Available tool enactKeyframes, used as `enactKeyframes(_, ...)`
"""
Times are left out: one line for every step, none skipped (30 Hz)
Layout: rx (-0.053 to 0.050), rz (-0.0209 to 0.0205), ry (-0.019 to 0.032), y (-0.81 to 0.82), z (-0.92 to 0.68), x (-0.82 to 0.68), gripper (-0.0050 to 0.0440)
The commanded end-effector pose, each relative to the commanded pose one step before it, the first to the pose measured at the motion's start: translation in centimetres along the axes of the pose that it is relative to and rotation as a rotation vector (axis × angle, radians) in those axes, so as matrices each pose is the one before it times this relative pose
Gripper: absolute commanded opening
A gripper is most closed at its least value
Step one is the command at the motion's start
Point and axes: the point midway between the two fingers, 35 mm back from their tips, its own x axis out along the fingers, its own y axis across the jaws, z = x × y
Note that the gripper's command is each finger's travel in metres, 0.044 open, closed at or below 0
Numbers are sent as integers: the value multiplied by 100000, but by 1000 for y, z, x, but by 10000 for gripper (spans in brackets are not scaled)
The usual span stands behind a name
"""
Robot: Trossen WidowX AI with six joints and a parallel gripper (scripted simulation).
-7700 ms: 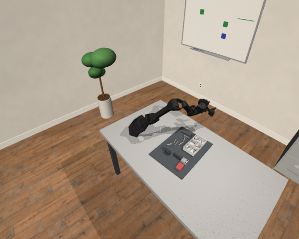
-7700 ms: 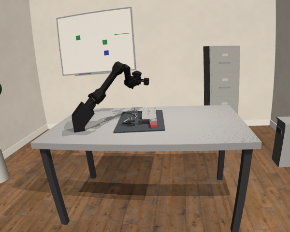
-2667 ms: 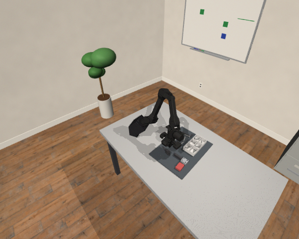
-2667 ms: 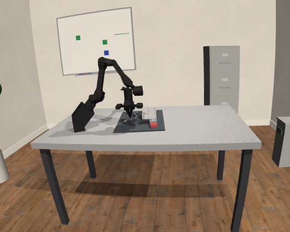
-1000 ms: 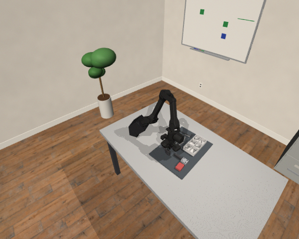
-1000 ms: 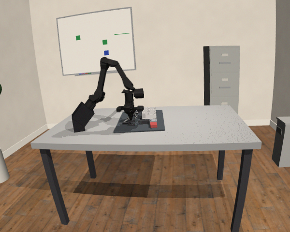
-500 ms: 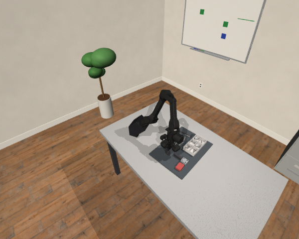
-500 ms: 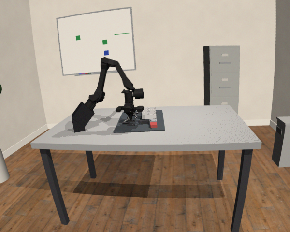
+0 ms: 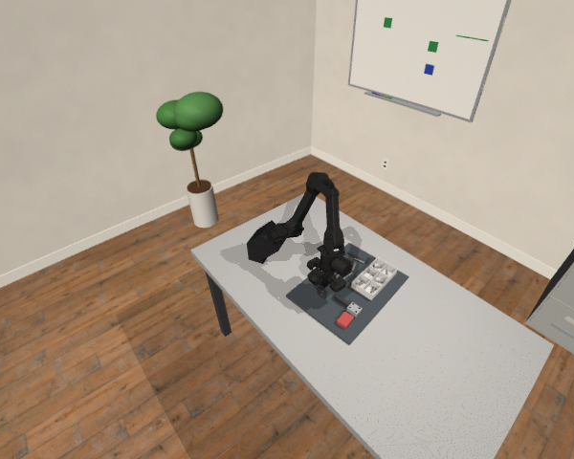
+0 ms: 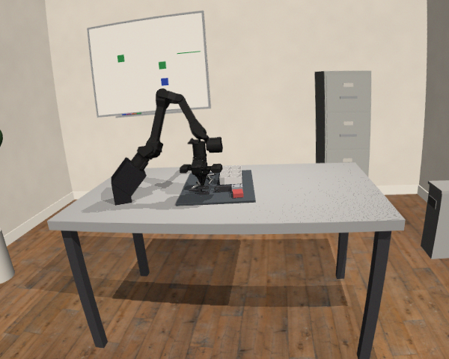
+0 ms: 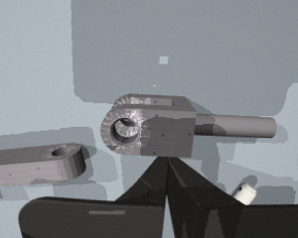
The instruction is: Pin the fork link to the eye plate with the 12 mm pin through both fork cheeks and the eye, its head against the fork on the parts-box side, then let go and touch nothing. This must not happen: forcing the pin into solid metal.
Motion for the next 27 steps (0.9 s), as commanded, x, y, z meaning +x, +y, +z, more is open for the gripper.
enactKeyframes(75,-265,-476,-43,233,-39,0)
enactKeyframes(0,0,0,-5,32,-7,0)
enactKeyframes(0,0,0,-5,32,-7,0)
enactKeyframes(0,0,0,-5,32,-7,0)
enactKeyframes(0,0,0,-5,32,-7,0)
enactKeyframes(0,0,0,0,0,0,0)
enactKeyframes(0,0,0,0,0,0,0)
enactKeyframes(0,0,0,-6,39,-9,0)
enactKeyframes(0,0,0,-7,45,-10,0)
enactKeyframes(0,0,0,-7,43,-10,0)
enactKeyframes(0,0,0,-9,57,-13,0)
enactKeyframes(0,0,0,-5,40,-12,0)
enactKeyframes(0,-1,0,-1,31,-14,0)
enactKeyframes(0,0,0,0,29,-15,0)
enactKeyframes(0,0,0,0,29,-16,0)
enactKeyframes(0,0,0,0,29,-16,0)
enactKeyframes(0,0,0,0,29,-16,0)
enactKeyframes(0,0,0,0,29,-16,0)
enactKeyframes(0,0,0,0,29,-16,0)
enactKeyframes(0,0,0,0,29,-16,0)
enactKeyframes(0,0,0,0,29,-16,0)
enactKeyframes(0,0,0,0,29,-16,0)
enactKeyframes(0,0,0,0,0,0,0)
enactKeyframes(0,0,0,0,0,0,0)
enactKeyframes(0,0,0,0,36,-18,0)
enactKeyframes(0,0,0,0,42,-20,0)
enactKeyframes(0,0,0,0,40,-19,0)
